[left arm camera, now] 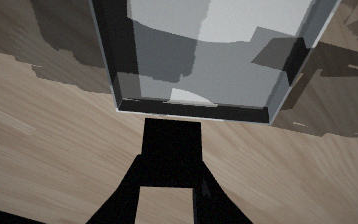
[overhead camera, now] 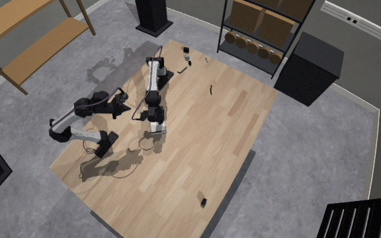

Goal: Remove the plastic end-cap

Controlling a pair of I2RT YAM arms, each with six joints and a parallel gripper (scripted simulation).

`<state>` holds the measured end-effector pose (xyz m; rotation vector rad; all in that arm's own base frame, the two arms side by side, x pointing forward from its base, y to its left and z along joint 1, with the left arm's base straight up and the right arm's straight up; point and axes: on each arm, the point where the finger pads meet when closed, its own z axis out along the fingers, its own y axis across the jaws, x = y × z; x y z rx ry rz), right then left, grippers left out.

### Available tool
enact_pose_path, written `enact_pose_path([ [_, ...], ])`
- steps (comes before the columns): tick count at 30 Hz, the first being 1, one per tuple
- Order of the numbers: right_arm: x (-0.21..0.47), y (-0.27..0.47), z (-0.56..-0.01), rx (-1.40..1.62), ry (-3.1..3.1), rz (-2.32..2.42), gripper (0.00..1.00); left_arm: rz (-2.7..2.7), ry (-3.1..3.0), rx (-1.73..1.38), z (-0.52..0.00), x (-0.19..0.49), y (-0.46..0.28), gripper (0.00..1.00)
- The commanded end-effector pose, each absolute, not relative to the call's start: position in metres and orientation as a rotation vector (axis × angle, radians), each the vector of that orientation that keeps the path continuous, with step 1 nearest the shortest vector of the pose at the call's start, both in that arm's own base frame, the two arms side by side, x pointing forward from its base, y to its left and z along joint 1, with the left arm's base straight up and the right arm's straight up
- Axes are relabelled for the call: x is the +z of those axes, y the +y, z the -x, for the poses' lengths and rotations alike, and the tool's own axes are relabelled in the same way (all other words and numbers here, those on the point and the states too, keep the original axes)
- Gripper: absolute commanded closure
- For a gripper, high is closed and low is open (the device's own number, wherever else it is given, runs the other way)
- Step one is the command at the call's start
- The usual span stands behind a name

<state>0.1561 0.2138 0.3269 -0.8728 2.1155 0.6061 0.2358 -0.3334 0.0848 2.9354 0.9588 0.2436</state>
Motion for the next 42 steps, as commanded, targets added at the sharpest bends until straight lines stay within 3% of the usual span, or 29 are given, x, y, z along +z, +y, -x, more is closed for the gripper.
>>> enact_pose_path([
  [1,0.337,0.212,-0.155,0.602,2.092,0.873,1.0,-3.03,0.954,0.548,-0.228,0.077,-0.33,0.72],
  [8,0.337,0.212,-0.155,0.603,2.092,0.873,1.0,-3.095,0.838,0.702,-0.206,0.067,-0.342,0.72],
  [40,0.331,0.211,-0.156,0.593,2.106,0.875,1.0,-3.099,0.819,0.679,-0.204,0.028,-0.344,0.72],
  [42,0.331,0.211,-0.156,0.593,2.106,0.875,1.0,-3.07,0.822,0.675,-0.201,0.043,-0.347,0.49],
])
